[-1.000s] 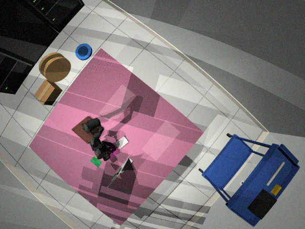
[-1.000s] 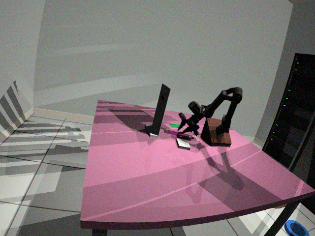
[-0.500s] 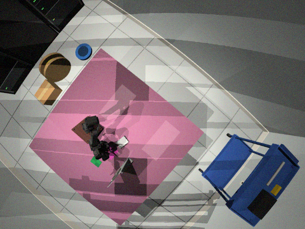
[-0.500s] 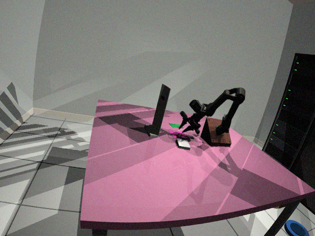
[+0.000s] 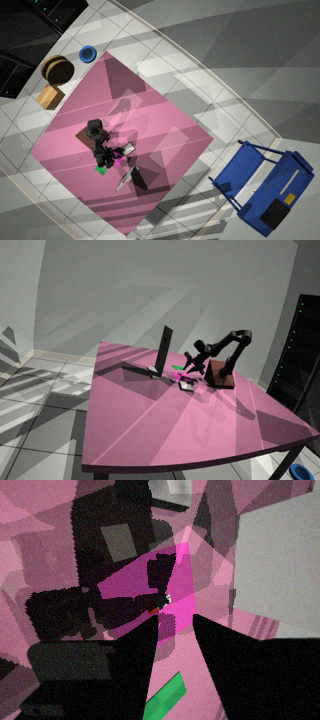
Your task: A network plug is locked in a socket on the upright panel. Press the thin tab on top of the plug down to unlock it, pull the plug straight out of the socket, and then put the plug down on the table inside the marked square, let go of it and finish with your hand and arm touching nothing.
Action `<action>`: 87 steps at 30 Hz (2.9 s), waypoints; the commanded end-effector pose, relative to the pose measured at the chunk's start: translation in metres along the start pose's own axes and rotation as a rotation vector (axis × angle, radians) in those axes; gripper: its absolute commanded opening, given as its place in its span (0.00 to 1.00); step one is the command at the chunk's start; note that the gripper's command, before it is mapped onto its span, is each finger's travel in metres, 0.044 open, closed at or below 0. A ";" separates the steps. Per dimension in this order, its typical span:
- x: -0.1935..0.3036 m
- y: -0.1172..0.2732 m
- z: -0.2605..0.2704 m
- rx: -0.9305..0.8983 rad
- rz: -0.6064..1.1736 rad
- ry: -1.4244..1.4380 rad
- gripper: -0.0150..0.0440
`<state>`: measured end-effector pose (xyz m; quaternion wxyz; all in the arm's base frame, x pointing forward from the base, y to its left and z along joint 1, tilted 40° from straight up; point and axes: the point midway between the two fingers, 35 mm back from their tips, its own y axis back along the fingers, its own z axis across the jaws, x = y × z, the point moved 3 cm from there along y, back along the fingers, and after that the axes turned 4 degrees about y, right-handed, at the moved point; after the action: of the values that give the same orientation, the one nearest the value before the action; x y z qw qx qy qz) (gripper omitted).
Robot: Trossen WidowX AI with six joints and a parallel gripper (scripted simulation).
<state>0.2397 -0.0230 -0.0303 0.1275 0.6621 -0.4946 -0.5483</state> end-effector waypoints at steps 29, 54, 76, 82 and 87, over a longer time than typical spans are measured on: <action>0.005 0.031 -0.026 0.000 0.003 0.007 0.52; 0.004 0.062 -0.041 0.001 0.002 0.006 0.52; 0.009 0.097 -0.070 -0.002 0.007 0.003 0.52; 0.010 0.113 -0.081 -0.002 0.007 0.004 0.52; 0.009 0.128 -0.089 -0.001 0.006 0.004 0.52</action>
<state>0.2488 -0.1171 0.0764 0.1314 0.6596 -0.4967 -0.5486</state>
